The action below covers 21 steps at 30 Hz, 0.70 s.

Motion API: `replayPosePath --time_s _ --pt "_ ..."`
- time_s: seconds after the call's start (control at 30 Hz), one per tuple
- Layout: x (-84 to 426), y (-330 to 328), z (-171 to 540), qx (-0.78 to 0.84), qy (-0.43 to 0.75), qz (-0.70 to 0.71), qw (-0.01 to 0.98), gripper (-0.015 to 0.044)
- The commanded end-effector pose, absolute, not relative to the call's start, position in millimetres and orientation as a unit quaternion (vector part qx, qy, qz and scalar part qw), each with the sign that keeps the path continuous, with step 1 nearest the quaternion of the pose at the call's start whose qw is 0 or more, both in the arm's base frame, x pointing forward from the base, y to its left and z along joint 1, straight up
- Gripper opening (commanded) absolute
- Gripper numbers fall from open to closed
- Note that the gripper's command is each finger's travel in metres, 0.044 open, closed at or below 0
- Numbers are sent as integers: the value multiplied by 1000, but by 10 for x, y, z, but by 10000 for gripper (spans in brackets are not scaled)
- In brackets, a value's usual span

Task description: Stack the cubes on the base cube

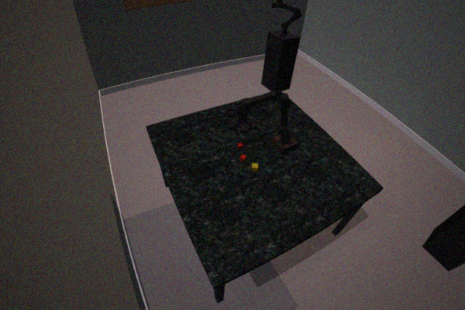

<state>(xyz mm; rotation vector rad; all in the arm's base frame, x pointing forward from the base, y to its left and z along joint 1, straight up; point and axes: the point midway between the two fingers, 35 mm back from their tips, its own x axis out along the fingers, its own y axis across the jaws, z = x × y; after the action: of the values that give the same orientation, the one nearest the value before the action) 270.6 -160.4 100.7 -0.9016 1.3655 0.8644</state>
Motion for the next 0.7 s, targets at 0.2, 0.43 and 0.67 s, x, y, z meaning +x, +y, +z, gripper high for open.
replayPosePath --time_s 0.2,0.43,0.67 --pt "2717 -1619 501 -394 589 382 593 265" --pt "2708 -1614 369 -394 589 382 593 265" --pt "2710 -1615 226 -394 589 382 593 265"
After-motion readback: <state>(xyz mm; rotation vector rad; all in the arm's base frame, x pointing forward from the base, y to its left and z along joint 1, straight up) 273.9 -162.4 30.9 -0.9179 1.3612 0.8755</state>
